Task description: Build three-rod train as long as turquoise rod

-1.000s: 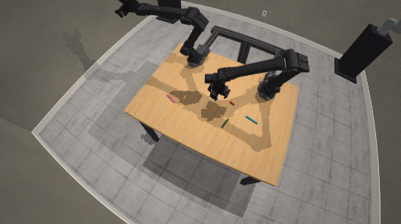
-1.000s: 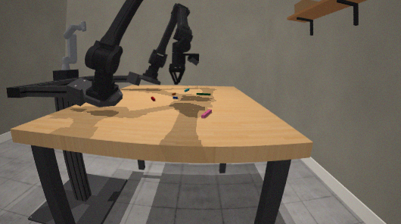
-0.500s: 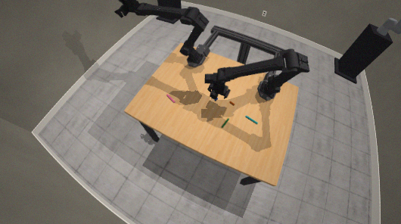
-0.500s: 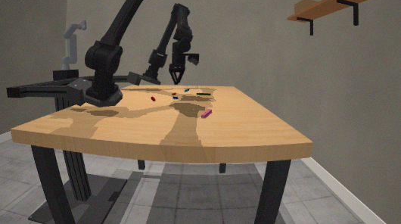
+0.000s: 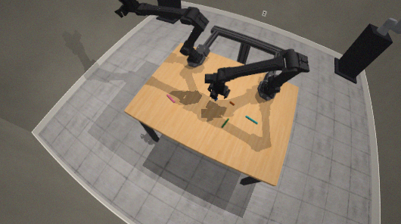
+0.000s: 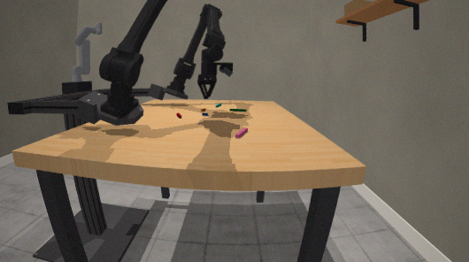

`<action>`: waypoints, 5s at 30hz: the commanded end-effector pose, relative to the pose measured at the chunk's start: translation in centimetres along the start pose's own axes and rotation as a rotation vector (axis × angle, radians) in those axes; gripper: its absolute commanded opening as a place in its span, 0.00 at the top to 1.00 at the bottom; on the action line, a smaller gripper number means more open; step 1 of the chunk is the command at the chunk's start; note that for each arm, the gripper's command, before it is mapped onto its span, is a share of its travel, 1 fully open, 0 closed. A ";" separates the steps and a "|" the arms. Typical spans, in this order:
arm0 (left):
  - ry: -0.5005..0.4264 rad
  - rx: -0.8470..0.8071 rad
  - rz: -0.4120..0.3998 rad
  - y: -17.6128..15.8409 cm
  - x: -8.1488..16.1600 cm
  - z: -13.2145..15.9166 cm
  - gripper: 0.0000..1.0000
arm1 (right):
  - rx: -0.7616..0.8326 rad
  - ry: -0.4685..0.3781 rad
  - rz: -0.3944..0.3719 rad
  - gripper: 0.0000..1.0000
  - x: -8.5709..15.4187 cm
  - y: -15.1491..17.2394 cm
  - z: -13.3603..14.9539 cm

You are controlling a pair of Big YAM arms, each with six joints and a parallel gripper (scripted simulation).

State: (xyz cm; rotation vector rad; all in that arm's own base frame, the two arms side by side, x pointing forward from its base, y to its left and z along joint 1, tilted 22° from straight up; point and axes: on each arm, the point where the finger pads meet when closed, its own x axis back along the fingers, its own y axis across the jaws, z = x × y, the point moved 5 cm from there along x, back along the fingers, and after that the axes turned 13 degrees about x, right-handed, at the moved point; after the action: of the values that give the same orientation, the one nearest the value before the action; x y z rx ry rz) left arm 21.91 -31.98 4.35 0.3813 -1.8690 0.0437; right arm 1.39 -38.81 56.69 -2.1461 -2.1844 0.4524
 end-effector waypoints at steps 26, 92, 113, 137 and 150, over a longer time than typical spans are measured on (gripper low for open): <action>0.000 -0.081 0.002 -1.0 -0.5 1.4 0.77 | -0.012 -0.080 0.042 0.00 -0.3 -1.8 -3.9; 0.001 -0.084 -0.009 -0.4 -5.2 1.5 0.77 | -0.012 -0.080 0.042 0.00 -0.3 -1.8 -3.9; 0.002 -0.082 -0.011 -0.3 -6.2 1.5 0.77 | -0.012 -0.080 0.042 0.00 -0.3 -1.8 -3.9; 0.002 -0.082 -0.011 -0.3 -6.2 1.5 0.77 | -0.012 -0.080 0.042 0.00 -0.3 -1.8 -3.9; 0.002 -0.082 -0.011 -0.3 -6.2 1.5 0.77 | -0.012 -0.080 0.042 0.00 -0.3 -1.8 -3.9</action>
State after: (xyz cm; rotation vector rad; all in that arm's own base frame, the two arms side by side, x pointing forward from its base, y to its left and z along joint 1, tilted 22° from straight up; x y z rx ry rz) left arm 21.95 -31.81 -1.14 0.3178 -1.8671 -0.0298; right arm 1.39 -38.81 56.69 -2.1461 -2.1844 0.4524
